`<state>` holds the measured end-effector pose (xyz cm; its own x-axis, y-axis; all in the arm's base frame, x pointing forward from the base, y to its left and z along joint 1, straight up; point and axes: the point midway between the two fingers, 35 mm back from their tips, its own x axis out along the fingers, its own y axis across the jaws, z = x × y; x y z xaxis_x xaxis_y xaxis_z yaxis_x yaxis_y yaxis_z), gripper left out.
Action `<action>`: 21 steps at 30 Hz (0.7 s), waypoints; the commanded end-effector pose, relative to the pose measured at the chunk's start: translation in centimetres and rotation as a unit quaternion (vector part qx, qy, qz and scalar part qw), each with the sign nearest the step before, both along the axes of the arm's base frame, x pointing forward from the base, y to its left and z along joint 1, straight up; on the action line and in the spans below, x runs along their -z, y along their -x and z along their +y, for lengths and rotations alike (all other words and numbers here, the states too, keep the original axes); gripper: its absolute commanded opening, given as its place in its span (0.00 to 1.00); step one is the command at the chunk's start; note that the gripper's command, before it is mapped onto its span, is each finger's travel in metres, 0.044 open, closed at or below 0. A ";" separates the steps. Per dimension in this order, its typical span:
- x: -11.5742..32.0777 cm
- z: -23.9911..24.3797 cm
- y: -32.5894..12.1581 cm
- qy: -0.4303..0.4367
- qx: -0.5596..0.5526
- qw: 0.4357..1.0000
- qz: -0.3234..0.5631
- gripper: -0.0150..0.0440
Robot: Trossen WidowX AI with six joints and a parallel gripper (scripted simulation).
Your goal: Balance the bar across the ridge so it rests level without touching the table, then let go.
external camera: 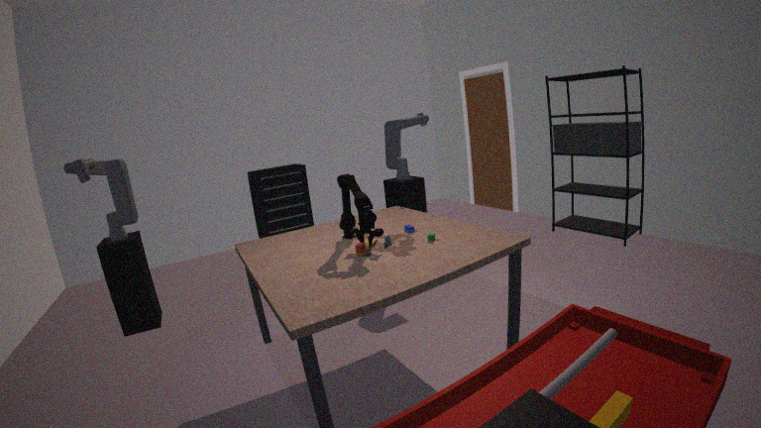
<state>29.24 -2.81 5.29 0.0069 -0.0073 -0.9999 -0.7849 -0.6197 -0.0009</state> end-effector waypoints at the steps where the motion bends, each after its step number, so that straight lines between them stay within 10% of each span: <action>1: -1.3 0.0 -0.4 0.000 0.000 1.000 -0.009 0.25; 21: -6.5 0.0 -0.4 -0.002 0.001 1.000 -0.009 0.25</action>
